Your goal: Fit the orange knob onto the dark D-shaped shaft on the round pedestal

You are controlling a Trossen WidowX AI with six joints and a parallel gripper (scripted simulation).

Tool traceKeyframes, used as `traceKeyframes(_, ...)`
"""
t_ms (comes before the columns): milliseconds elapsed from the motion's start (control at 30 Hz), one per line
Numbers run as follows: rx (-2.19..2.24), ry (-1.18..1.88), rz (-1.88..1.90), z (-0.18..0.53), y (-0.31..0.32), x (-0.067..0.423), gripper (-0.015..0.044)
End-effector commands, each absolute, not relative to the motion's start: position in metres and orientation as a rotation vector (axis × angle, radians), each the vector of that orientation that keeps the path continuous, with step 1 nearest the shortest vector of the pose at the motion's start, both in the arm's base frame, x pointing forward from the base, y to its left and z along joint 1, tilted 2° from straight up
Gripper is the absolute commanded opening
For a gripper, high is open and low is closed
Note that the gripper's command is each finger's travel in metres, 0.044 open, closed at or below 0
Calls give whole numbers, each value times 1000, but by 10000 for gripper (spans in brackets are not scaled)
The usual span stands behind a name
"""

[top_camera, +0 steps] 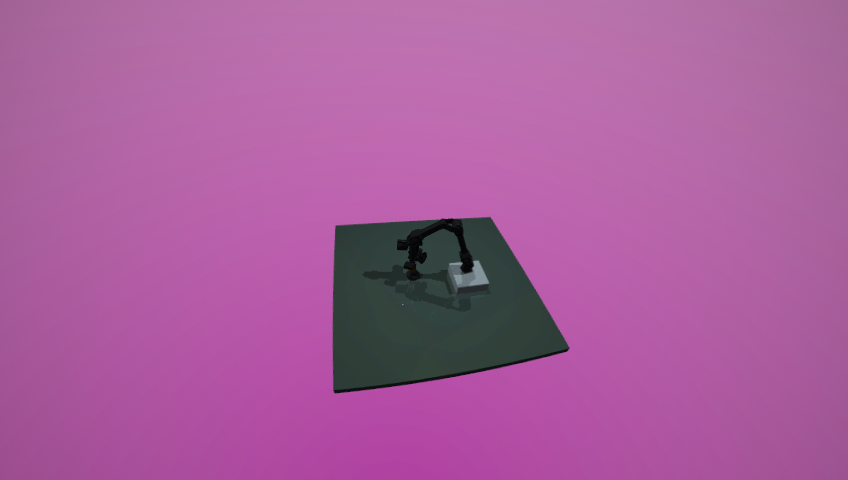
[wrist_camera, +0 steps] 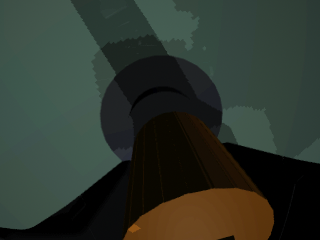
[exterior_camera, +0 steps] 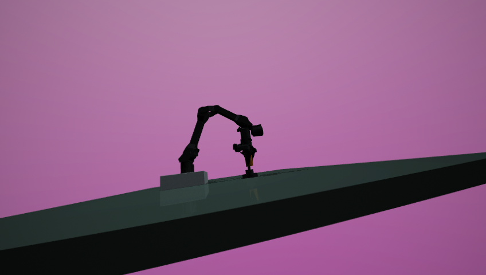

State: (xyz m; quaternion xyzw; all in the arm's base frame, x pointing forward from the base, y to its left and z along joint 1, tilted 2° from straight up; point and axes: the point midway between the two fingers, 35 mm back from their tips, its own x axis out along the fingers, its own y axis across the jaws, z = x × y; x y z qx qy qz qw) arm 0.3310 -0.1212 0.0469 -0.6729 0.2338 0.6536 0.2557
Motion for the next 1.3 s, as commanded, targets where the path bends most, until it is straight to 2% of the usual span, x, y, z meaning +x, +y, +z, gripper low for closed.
traceKeyframes(0, -1834, 636, 1773, 50, -122, 332, 0)
traceKeyframes(367, -1970, 464, 1901, 53, -121, 328, 0)
traceKeyframes(933, -1970, 464, 1901, 52, -121, 328, 0)
traceKeyframes(1100, -1887, 572, 1823, 52, -121, 328, 0)
traceKeyframes(1267, -1668, 813, 1616, 52, -122, 330, 0)
